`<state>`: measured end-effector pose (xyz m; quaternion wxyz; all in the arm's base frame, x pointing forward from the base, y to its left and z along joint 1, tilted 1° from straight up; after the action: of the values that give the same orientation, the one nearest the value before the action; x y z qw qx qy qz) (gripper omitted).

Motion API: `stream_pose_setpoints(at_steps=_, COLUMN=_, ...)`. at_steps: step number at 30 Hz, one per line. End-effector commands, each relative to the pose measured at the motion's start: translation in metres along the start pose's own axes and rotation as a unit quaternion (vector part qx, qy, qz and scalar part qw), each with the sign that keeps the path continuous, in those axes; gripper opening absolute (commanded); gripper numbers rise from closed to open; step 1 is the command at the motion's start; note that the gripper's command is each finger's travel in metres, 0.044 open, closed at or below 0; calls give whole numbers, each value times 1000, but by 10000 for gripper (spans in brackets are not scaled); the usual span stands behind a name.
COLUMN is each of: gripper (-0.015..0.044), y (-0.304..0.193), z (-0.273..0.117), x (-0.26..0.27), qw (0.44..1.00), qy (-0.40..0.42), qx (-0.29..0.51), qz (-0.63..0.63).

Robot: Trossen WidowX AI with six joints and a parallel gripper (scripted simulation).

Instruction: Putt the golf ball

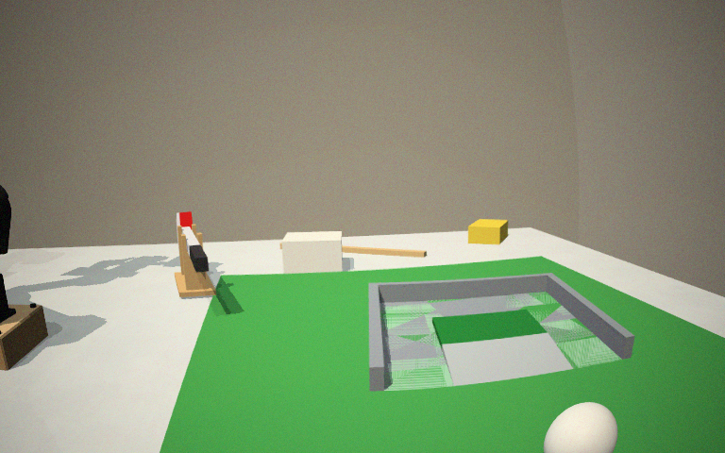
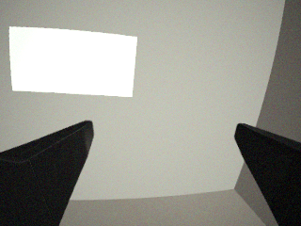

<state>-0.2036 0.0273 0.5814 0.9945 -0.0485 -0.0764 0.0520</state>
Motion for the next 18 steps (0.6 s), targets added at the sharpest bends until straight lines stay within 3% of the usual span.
stream_pose_setpoints(at_steps=1, gripper=440, y=-14, z=1, x=50, qw=996, qy=90, qx=10, qz=6)
stream_pose_setpoints(at_steps=18, gripper=440, y=-44, z=-49, x=233, qw=902, qy=405, qx=76, qz=127)
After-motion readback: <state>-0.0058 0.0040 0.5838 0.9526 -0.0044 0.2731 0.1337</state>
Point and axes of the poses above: the point midway between the two fingers, 35 mm back from their tips, its own z axis out along the fingers, its own x axis across the jaws, y = z × x, the point moved 10 cm from there along -z, back along the fingers, and after that the axes turned 5 degrees about z, right-handed, at the moved point
